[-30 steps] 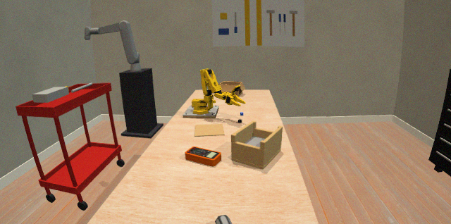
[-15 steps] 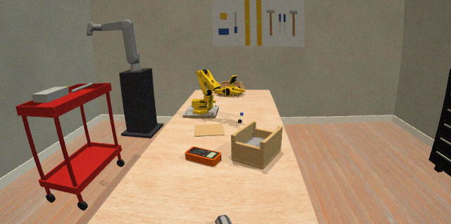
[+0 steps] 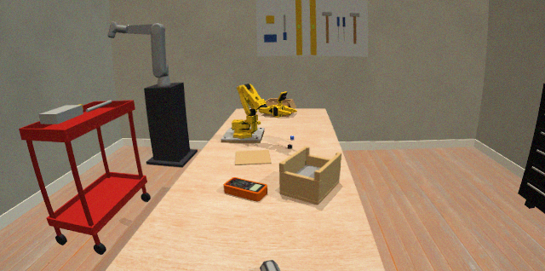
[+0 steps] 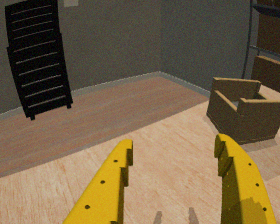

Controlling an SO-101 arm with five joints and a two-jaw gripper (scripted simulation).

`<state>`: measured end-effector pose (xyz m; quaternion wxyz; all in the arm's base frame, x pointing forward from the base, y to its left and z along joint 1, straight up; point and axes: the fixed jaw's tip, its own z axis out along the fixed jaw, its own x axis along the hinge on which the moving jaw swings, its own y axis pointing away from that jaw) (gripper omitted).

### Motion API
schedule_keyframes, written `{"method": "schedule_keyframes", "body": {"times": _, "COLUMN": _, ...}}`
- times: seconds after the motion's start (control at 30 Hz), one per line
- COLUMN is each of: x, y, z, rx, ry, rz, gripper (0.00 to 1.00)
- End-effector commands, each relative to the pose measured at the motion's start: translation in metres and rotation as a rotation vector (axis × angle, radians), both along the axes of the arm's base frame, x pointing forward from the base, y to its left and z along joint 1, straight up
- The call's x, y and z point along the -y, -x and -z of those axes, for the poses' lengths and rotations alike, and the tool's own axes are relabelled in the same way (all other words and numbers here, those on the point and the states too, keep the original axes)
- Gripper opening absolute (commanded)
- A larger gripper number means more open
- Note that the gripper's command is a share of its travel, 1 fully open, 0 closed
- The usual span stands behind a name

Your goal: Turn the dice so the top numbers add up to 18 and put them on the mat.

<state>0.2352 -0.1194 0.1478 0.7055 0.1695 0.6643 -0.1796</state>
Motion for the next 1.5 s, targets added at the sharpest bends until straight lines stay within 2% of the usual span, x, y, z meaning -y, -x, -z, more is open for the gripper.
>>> {"method": "schedule_keyframes", "body": {"times": 0.0, "x": 0.003, "y": -0.002, "z": -0.001, "rx": -0.014, "ry": -0.002, "rz": 0.006, "gripper": 0.25}}
{"method": "schedule_keyframes", "body": {"times": 0.23, "x": 0.006, "y": -0.009, "z": 0.002, "rx": -0.064, "ry": -0.037, "rz": 0.003, "gripper": 0.25}}
{"method": "schedule_keyframes", "body": {"times": 0.53, "x": 0.012, "y": -0.024, "z": 0.008, "rx": -0.186, "ry": -0.119, "rz": -0.002, "gripper": 0.25}}
{"method": "schedule_keyframes", "body": {"times": 0.6, "x": 0.012, "y": -0.024, "z": 0.008, "rx": -0.186, "ry": -0.119, "rz": -0.002, "gripper": 0.25}}
{"method": "schedule_keyframes", "body": {"times": 1.03, "x": 0.016, "y": -0.038, "z": 0.016, "rx": -0.433, "ry": -0.282, "rz": -0.005, "gripper": 0.25}}
{"method": "schedule_keyframes", "body": {"times": 1.1, "x": 0.015, "y": -0.038, "z": 0.017, "rx": -0.474, "ry": -0.309, "rz": -0.005, "gripper": 0.25}}
{"method": "schedule_keyframes", "body": {"times": 1.17, "x": 0.015, "y": -0.038, "z": 0.017, "rx": -0.474, "ry": -0.309, "rz": -0.005, "gripper": 0.25}}
{"method": "schedule_keyframes", "body": {"times": 1.47, "x": 0.009, "y": -0.033, "z": 0.017, "rx": -0.658, "ry": -0.426, "rz": 0.0, "gripper": 0.25}}
